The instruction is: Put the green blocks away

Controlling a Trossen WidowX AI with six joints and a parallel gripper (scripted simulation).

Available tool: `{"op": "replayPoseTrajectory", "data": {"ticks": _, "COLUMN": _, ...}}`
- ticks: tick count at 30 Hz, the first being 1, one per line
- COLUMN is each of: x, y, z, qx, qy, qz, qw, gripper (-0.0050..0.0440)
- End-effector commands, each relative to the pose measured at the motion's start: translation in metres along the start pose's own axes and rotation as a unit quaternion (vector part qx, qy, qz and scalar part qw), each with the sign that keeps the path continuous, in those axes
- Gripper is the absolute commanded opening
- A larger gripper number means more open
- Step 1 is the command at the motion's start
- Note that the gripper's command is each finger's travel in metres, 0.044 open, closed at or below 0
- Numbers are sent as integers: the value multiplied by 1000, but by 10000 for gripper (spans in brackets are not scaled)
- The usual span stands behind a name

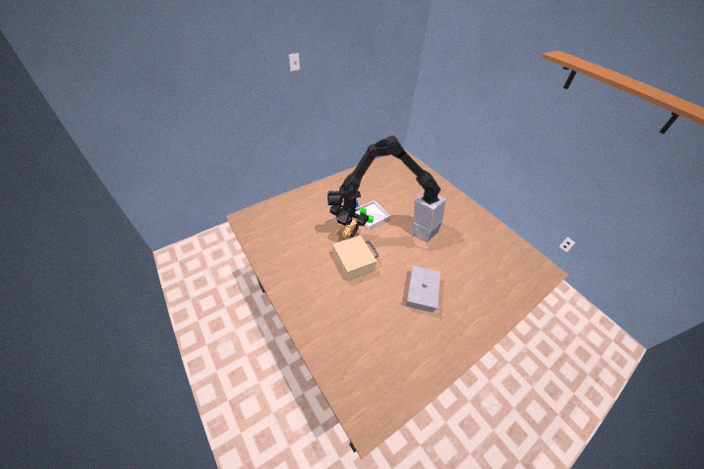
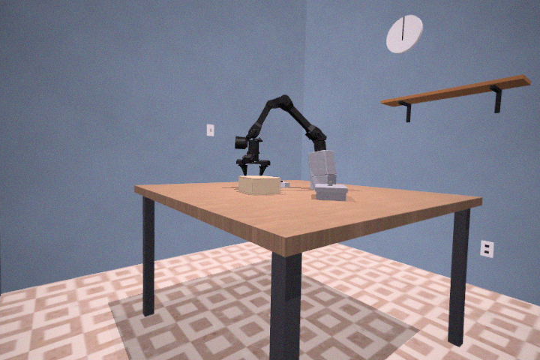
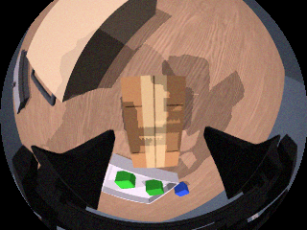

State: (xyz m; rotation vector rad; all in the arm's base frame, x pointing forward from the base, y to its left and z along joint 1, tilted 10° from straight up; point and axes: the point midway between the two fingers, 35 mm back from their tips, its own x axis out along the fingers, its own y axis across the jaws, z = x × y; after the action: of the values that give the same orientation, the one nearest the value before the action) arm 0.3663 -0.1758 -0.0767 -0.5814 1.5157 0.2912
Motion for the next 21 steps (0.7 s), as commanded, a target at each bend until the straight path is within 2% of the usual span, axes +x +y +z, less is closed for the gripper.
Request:
{"op": "replayPoseTrajectory", "data": {"ticks": 1, "x": 16, "y": 5, "z": -3, "qx": -2, "qy": 3, "qz": 7, "qw": 1000, "gripper": 440}}
{"op": "replayPoseTrajectory", "data": {"ticks": 14, "x": 16, "y": 5, "z": -3, "qx": -2, "qy": 3, "qz": 7, "qw": 1000, "gripper": 440}}
{"op": "replayPoseTrajectory", "data": {"ticks": 21, "x": 29, "y": 5, "z": -3, "qx": -2, "qy": 3, "qz": 7, "qw": 1000, "gripper": 440}}
